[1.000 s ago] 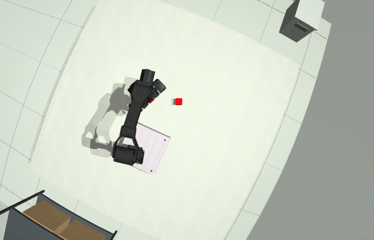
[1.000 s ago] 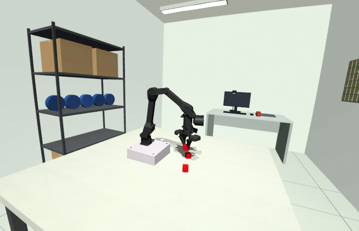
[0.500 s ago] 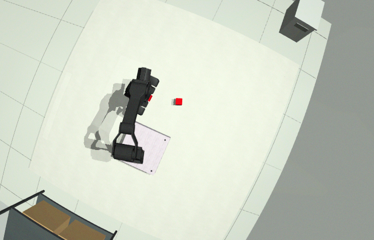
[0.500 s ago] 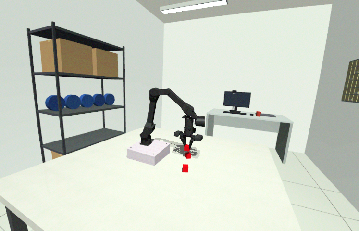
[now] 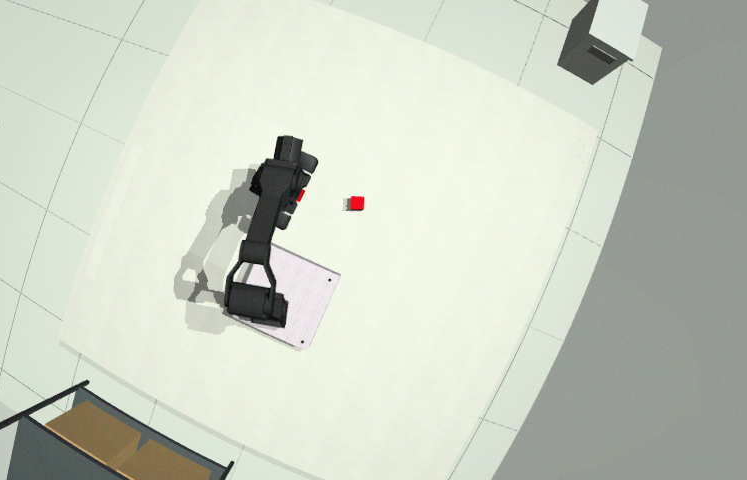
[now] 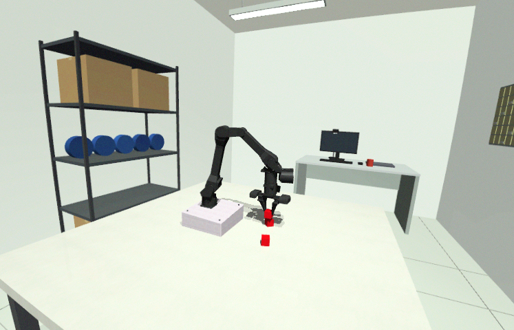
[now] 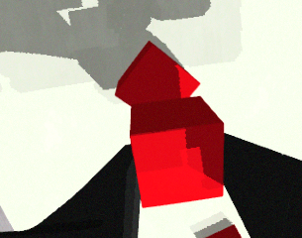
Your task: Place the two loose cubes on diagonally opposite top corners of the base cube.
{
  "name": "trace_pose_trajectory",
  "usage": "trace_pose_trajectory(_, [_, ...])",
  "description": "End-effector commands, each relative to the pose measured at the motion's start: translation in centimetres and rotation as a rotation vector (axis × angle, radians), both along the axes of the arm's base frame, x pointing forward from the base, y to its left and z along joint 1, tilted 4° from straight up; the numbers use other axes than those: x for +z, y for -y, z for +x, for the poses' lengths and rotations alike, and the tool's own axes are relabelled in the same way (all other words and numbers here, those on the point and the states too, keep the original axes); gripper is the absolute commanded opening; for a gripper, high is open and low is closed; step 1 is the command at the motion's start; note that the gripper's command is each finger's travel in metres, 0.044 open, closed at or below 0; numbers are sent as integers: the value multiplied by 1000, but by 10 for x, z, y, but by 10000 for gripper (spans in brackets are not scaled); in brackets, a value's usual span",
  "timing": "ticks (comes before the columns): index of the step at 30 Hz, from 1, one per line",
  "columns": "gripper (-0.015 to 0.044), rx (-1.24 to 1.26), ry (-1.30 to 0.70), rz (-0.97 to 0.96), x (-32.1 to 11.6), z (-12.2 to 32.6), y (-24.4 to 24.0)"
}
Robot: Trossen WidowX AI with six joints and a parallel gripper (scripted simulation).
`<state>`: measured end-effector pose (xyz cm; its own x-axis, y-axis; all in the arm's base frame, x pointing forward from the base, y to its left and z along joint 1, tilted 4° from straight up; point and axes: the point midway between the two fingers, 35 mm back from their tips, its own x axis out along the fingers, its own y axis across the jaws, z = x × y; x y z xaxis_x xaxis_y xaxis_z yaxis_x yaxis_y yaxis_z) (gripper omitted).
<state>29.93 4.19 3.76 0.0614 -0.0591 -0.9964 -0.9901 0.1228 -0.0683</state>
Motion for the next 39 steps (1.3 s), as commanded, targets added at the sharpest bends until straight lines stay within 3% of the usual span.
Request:
trace_pose_trajectory(1, [105,8,-5,-5,-11,-1,1])
trace_pose_trajectory(27, [105,2,-5,-5,-16,-1,2])
trace_pose_trajectory(31, [205,2,-5,-5,-16,-1,2])
trace_pose_trajectory(39, [205,5,-7,-2,-8,-2,1])
